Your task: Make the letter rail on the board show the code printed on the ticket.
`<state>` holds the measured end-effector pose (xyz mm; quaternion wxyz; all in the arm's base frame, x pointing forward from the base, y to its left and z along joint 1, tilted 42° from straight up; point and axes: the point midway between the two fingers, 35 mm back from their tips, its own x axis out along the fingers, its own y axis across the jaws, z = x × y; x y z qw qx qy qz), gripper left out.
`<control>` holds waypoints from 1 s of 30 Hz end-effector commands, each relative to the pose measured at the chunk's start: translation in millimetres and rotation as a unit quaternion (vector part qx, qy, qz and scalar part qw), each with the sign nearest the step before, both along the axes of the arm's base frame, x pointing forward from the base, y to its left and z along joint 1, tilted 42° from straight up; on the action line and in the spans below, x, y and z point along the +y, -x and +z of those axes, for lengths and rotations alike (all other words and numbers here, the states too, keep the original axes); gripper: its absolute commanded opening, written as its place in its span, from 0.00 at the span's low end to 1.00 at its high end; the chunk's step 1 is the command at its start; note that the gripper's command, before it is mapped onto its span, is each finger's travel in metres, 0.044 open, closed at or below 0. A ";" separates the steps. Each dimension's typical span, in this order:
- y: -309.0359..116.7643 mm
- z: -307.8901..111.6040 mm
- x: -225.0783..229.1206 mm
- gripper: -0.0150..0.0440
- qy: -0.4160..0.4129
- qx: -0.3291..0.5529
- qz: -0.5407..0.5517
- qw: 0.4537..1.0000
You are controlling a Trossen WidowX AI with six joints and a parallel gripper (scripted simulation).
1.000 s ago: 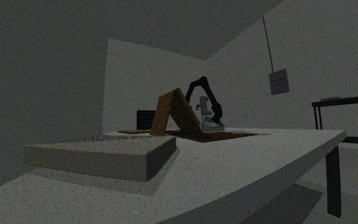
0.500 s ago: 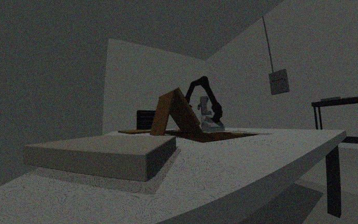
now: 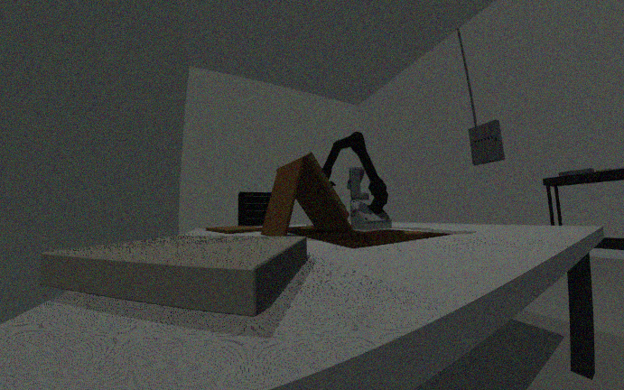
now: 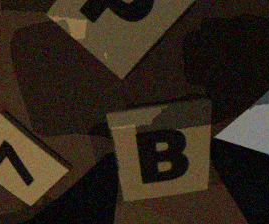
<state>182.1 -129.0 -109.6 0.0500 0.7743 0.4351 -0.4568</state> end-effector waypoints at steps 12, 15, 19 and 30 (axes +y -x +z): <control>1.5 6.5 -4.9 0.25 0.004 -0.001 0.004 1.000; 1.8 7.6 -5.7 0.25 0.004 -0.001 0.004 1.000; 2.2 9.1 -6.7 0.25 0.004 -0.001 0.004 1.000; -1.3 9.5 -11.5 0.25 0.011 -0.023 0.011 1.000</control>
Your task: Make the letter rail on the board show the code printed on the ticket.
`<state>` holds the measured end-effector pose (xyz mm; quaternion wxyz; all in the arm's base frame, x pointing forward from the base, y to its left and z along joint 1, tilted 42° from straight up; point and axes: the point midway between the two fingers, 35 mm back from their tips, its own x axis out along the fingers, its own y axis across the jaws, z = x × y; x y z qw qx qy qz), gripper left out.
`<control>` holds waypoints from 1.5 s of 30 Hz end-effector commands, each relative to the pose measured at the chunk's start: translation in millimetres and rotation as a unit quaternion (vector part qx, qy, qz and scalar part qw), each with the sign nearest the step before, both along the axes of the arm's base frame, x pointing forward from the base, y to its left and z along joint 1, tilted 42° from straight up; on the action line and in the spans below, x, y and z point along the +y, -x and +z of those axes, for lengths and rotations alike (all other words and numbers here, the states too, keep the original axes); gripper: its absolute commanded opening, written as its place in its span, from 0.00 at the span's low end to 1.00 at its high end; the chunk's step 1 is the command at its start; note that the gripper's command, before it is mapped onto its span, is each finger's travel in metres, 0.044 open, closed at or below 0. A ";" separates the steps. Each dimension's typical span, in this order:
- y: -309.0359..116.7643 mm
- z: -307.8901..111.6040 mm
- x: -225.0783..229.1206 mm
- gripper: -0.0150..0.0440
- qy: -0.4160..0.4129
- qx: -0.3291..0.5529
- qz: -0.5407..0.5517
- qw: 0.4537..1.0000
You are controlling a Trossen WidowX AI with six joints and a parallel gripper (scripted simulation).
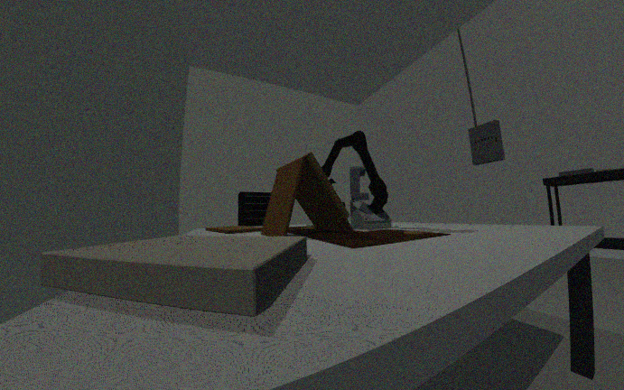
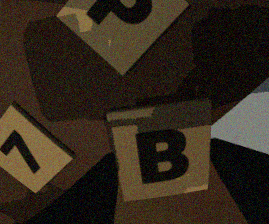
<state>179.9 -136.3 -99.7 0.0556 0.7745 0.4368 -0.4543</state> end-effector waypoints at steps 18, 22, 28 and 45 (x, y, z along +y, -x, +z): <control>-38.9 0.3 -50.4 0.25 0.118 -0.229 0.112 0.960; -48.2 1.9 -60.3 0.25 0.148 -0.276 0.138 0.940; -61.5 5.6 -75.0 0.25 0.195 -0.343 0.177 0.901; -92.8 23.5 -115.3 0.25 0.335 -0.492 0.288 0.750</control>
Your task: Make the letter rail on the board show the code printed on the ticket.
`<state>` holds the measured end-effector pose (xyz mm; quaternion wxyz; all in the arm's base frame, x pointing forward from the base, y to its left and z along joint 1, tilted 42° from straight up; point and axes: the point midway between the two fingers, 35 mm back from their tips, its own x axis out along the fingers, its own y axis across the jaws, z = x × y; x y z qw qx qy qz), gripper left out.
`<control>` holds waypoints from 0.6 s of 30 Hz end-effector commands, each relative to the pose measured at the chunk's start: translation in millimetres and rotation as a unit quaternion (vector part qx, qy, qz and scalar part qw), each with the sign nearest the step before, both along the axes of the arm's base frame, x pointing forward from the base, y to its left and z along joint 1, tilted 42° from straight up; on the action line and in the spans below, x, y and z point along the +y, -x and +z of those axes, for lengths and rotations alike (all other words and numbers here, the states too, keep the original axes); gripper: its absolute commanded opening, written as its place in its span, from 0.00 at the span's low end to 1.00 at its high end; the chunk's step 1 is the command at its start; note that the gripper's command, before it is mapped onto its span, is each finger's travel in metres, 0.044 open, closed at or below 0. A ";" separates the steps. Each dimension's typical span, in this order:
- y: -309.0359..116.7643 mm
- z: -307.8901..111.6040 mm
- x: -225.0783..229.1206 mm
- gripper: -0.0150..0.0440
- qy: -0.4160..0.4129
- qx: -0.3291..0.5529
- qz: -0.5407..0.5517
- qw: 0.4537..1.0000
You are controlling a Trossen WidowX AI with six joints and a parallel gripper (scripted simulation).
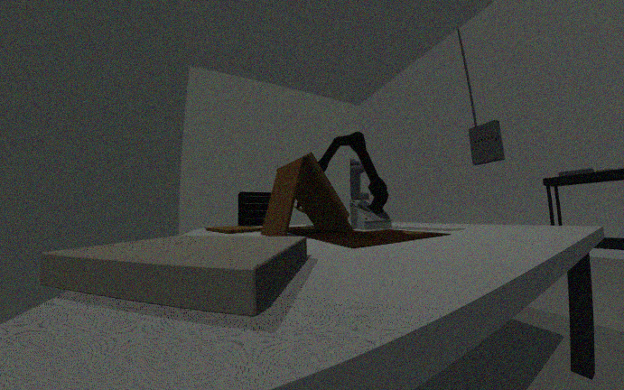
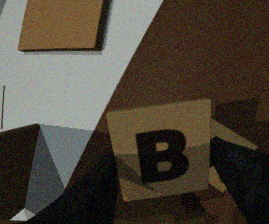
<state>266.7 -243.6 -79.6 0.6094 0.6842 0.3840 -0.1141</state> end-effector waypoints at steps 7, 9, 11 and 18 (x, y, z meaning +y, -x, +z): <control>-16.9 12.9 -23.3 0.25 0.110 -0.111 0.062 0.986; -19.9 15.8 -27.5 0.25 0.132 -0.131 0.073 0.980; -22.7 18.8 -31.5 0.25 0.155 -0.152 0.085 0.972; -31.9 29.8 -44.7 0.25 0.235 -0.221 0.124 0.938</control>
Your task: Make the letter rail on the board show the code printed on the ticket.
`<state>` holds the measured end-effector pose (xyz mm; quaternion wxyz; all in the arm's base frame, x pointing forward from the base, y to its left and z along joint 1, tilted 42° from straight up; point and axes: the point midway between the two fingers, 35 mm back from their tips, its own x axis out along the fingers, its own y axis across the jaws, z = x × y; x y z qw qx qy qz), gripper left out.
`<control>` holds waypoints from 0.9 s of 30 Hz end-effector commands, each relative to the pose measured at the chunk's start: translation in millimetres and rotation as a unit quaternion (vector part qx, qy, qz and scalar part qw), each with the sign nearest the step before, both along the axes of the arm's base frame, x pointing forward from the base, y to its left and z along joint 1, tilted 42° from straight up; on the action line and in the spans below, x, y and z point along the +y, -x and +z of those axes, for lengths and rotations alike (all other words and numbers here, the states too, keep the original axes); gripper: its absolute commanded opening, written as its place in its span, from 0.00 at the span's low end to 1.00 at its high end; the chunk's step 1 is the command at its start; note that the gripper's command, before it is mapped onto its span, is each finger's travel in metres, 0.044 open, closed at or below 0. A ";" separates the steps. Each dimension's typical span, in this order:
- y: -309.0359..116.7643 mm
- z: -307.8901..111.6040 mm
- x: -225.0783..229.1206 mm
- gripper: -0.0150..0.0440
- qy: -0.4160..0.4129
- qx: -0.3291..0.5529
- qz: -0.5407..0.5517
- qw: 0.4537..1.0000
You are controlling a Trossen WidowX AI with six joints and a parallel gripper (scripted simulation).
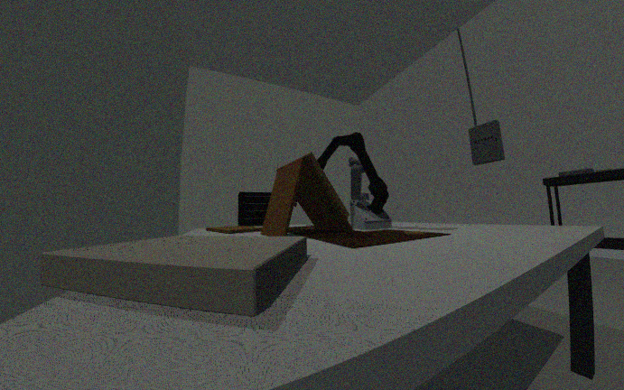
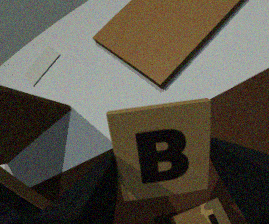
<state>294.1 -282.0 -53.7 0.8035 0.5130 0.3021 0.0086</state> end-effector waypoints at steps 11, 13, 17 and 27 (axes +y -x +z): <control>-15.9 22.9 -24.5 0.25 0.173 -0.145 0.075 0.971; -17.0 25.2 -26.4 0.25 0.189 -0.158 0.081 0.966; -17.1 25.5 -26.7 0.25 0.191 -0.160 0.082 0.965; -16.9 26.2 -25.5 0.25 0.191 -0.160 0.082 0.965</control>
